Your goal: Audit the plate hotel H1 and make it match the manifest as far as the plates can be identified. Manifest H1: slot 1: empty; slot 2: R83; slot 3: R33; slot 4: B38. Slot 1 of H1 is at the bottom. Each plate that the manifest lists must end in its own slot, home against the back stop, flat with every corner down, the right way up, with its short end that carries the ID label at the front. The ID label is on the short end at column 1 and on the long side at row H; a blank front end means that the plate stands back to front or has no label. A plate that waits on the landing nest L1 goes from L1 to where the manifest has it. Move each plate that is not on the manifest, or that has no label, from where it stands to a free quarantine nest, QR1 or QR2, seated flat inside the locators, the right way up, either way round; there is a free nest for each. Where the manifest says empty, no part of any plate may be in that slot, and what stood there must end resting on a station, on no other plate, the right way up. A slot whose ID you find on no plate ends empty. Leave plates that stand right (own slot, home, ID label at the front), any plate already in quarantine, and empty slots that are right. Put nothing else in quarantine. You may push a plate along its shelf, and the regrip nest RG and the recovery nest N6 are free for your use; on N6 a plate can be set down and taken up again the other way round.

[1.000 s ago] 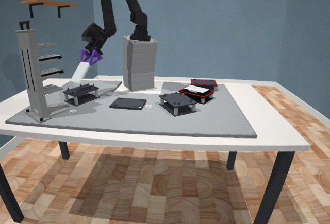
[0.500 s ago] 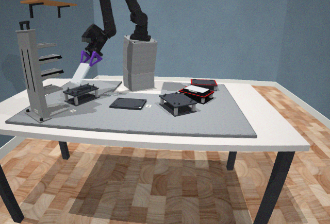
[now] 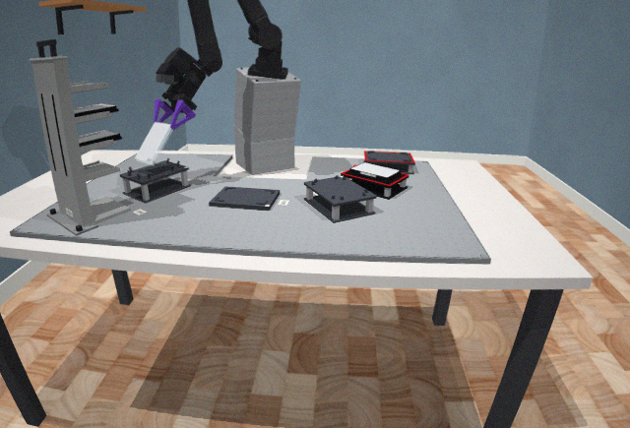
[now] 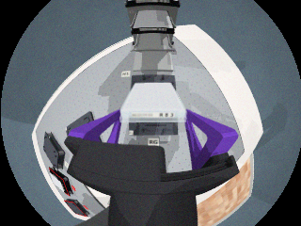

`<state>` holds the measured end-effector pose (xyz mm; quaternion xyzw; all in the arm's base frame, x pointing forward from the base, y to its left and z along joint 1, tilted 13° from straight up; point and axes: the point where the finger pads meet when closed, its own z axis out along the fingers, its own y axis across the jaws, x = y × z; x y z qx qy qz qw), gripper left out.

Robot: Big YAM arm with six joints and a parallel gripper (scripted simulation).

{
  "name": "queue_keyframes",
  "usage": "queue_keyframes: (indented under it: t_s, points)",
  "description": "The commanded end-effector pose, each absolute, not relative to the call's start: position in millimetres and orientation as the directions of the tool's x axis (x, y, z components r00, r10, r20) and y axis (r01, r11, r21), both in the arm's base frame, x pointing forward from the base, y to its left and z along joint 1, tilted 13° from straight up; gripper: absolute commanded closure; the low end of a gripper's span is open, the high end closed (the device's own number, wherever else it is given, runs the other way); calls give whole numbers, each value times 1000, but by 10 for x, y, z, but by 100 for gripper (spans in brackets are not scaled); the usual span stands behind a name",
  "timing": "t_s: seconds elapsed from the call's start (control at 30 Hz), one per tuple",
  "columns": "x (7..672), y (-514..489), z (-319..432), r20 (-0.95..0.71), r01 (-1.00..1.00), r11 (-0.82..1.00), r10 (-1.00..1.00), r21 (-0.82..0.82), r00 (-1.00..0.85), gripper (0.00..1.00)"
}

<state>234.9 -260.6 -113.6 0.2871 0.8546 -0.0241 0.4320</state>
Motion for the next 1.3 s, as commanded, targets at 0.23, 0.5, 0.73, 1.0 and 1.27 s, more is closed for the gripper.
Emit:
queue_keyframes:
  t_s: [0.23, 0.5, 0.73, 1.0, 1.27]
  points:
    - [2409, -2636, -1147, -768, 507, 838, 455, 200, -450, 14]
    - [2411, -2640, -1179, -768, 510, 837, 457, 200, -449, 14]
    - [2419, -2635, -1213, -768, 509, 837, 457, 200, -449, 14]
    - [2416, -2634, -1243, -768, 510, 836, 457, 200, -448, 14]
    - [2431, -2623, -1282, -768, 508, 838, 456, 200, -449, 14]
